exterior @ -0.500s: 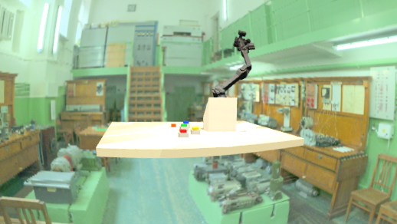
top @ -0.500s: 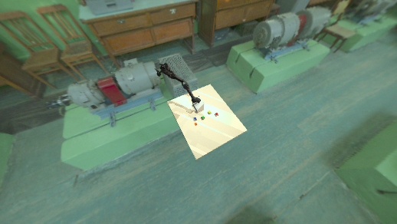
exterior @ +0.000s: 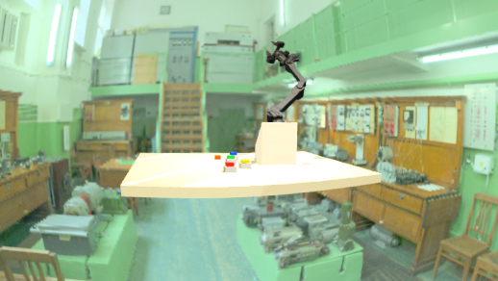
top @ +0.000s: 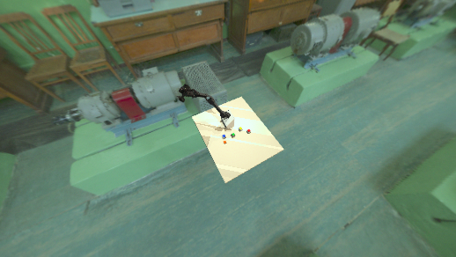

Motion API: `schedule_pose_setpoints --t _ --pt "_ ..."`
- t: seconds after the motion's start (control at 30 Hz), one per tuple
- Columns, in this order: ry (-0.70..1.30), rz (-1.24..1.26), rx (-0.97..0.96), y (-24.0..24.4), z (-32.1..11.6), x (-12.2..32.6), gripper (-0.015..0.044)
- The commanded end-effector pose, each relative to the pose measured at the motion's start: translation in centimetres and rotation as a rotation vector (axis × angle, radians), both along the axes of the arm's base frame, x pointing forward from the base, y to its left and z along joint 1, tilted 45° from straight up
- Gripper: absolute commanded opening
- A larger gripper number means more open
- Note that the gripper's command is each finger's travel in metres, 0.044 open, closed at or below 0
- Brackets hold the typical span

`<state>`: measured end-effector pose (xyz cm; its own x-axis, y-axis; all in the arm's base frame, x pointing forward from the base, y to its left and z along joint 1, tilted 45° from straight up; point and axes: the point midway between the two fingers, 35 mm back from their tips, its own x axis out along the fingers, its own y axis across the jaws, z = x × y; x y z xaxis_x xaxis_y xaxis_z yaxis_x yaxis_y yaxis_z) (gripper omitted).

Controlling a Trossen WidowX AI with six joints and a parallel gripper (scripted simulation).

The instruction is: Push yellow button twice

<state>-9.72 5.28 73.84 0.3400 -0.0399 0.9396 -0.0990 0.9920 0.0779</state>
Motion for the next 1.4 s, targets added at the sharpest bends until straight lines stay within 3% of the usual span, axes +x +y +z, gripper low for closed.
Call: schedule_pose_setpoints --t 0.0,0.4,0.8,1.1,1.37 --pt "0.137 0.048 0.09 -3.3 -0.3 6.7 0.04" --pt "0.564 0.15 0.321 -9.4 -6.3 26.7 0.04" --pt "1.042 0.179 0.494 -9.5 -20.1 43.6 0.04" --pt "1.434 0.129 0.565 -6.5 -34.4 51.5 0.04" --pt "1.802 0.012 0.565 -2.8 -48.6 53.7 0.04"
